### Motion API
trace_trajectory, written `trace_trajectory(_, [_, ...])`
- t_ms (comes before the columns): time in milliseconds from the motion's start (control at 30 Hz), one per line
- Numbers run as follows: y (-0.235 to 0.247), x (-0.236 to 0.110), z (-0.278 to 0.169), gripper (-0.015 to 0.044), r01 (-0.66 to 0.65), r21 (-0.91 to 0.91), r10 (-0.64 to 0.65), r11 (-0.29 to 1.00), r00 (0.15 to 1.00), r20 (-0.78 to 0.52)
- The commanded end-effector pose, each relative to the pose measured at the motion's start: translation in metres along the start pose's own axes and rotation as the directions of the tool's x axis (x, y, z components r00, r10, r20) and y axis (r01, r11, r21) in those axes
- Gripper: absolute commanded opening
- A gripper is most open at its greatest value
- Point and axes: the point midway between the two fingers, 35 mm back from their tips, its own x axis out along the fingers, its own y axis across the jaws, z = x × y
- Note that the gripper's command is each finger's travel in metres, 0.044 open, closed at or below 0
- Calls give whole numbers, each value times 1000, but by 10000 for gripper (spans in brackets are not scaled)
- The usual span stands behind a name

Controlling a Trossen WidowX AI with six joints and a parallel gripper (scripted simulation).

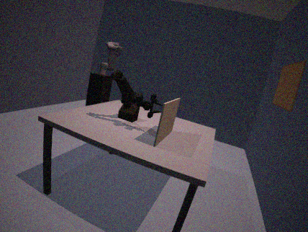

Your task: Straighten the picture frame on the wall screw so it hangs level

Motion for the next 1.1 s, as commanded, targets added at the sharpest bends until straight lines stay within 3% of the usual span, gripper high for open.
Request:
trace_trajectory(0, [-6,-41,-6,260,7,107,-6,994,1000,-9])
trace_trajectory(267, [-4,-50,-3,260,4,122,-4,992,1000,-2])
trace_trajectory(800, [31,-141,3,260,11,268,-8,963,1000,-11])
trace_trajectory(1067, [32,-143,2,260,11,271,-8,962,1000,-11])
